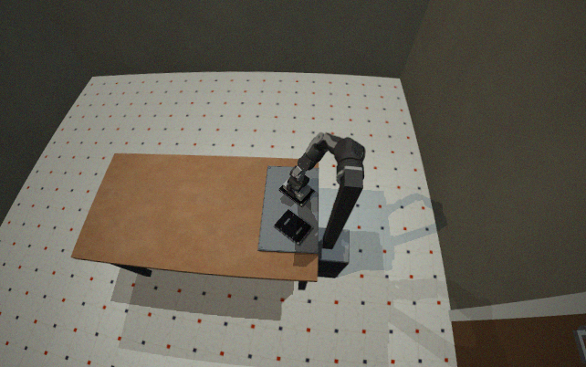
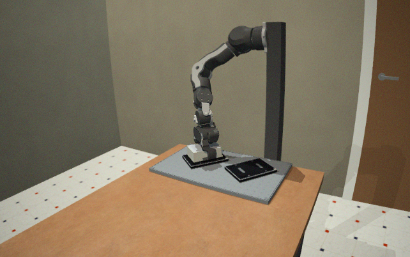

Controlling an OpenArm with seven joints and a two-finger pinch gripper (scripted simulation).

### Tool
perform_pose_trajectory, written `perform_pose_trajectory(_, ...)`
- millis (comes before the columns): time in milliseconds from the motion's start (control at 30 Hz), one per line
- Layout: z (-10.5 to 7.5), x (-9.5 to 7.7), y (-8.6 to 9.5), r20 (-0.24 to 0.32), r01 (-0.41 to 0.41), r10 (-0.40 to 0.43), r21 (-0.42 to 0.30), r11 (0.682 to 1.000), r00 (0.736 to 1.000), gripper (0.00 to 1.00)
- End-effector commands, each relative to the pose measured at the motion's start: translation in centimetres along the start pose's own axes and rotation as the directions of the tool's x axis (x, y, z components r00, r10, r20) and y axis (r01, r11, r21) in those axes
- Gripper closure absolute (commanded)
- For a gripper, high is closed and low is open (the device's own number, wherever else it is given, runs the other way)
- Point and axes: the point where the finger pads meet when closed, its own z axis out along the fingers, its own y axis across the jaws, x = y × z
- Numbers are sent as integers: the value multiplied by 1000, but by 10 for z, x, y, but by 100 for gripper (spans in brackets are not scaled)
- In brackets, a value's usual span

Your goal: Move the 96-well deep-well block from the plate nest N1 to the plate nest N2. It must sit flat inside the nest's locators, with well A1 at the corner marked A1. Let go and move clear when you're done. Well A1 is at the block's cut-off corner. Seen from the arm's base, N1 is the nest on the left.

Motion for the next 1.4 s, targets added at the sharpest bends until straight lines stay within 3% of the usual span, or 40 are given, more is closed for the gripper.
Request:
perform_pose_trajectory(0, -2, -2, 2, 4, -1, 1, -4, 1000, 1000, 100)
perform_pose_trajectory(1367, 3, 1, 1, 1, 1, -1, -7, 1000, 1000, 100)
